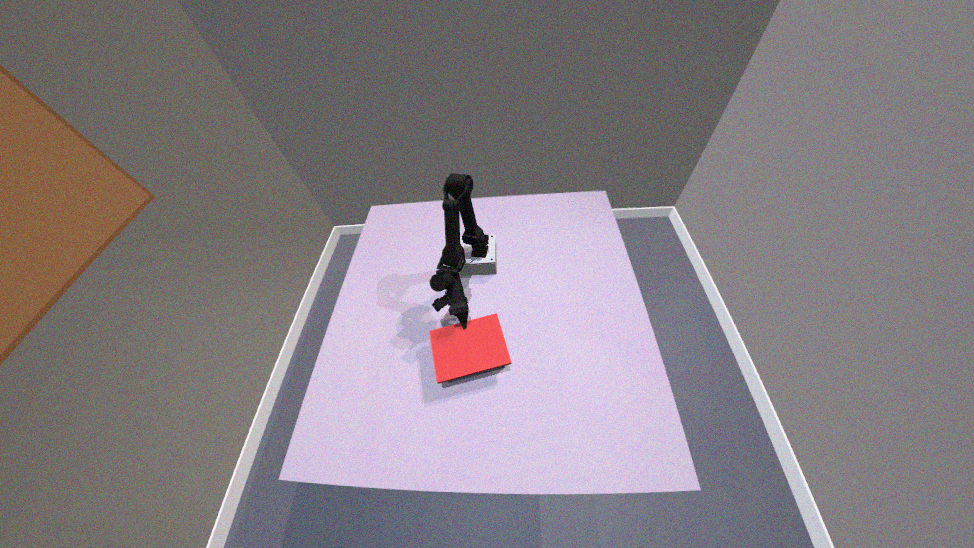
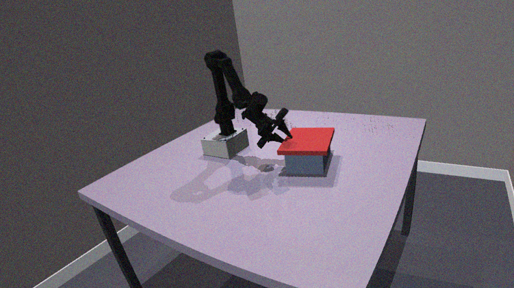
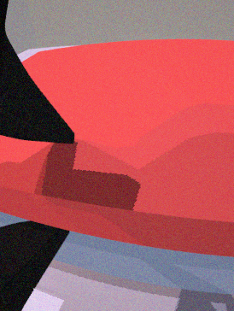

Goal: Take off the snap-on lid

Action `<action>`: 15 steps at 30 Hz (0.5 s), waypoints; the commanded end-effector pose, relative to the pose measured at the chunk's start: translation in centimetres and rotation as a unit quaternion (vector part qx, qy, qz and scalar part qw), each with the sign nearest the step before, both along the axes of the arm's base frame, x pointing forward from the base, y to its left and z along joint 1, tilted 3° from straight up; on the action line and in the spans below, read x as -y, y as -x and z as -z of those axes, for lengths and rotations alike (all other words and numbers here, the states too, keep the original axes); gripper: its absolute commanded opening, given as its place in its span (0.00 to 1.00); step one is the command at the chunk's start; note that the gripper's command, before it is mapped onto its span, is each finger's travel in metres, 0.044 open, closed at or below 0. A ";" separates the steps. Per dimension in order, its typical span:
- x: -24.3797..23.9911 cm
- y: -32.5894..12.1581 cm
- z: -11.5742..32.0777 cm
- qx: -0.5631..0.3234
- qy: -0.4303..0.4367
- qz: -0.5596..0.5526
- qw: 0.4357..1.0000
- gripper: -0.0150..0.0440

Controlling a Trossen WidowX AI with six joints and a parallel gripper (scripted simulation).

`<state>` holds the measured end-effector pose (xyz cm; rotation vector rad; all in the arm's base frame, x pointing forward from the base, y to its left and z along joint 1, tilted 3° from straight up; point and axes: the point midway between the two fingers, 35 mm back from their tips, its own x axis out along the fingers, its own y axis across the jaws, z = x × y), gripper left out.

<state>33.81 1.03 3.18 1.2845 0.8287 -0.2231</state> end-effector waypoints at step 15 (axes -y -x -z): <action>0.0 0.1 -0.4 0.000 0.000 0.000 1.000 0.25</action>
